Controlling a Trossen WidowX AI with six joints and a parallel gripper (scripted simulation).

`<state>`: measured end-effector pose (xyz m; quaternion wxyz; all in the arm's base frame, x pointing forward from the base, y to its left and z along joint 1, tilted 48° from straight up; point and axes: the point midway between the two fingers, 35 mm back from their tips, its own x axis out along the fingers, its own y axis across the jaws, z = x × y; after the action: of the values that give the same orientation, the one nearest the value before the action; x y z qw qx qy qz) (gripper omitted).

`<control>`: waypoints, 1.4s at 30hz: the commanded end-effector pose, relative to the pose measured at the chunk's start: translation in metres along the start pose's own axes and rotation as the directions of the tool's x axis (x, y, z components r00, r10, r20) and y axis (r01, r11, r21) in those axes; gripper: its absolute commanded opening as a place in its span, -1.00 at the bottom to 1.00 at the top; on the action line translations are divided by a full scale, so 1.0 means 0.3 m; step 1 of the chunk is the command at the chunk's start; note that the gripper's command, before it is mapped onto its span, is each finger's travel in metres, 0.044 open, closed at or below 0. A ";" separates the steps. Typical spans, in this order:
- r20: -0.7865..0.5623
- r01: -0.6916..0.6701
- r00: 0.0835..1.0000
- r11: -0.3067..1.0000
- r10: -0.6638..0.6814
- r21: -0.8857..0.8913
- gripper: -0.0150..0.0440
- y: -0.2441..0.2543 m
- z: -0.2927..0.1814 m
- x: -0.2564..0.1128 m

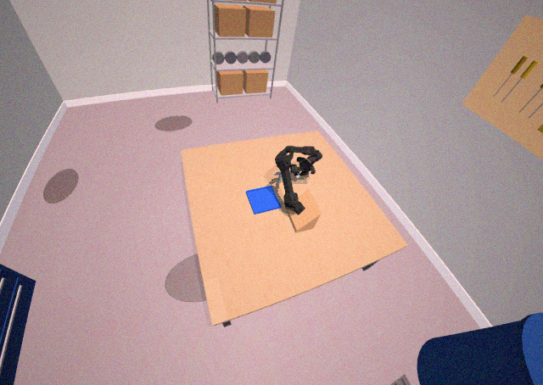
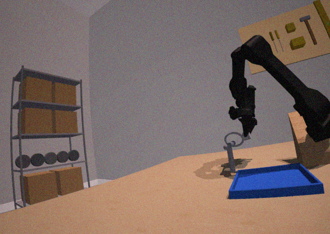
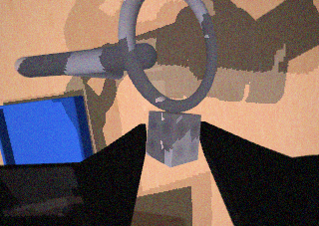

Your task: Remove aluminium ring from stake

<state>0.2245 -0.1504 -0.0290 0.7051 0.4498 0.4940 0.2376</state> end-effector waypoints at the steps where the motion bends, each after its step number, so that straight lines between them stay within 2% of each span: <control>1: 0.004 0.005 1.000 1.000 -0.005 -0.008 -0.49 0.002 0.010 -0.026; 27: 0.003 0.005 1.000 1.000 -0.005 -0.008 -0.49 0.036 0.035 -0.158; 42: 0.004 0.008 1.000 1.000 -0.008 -0.008 -0.49 0.030 0.110 -0.152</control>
<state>0.2320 -0.1914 0.0034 0.7080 0.4430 0.4958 0.2383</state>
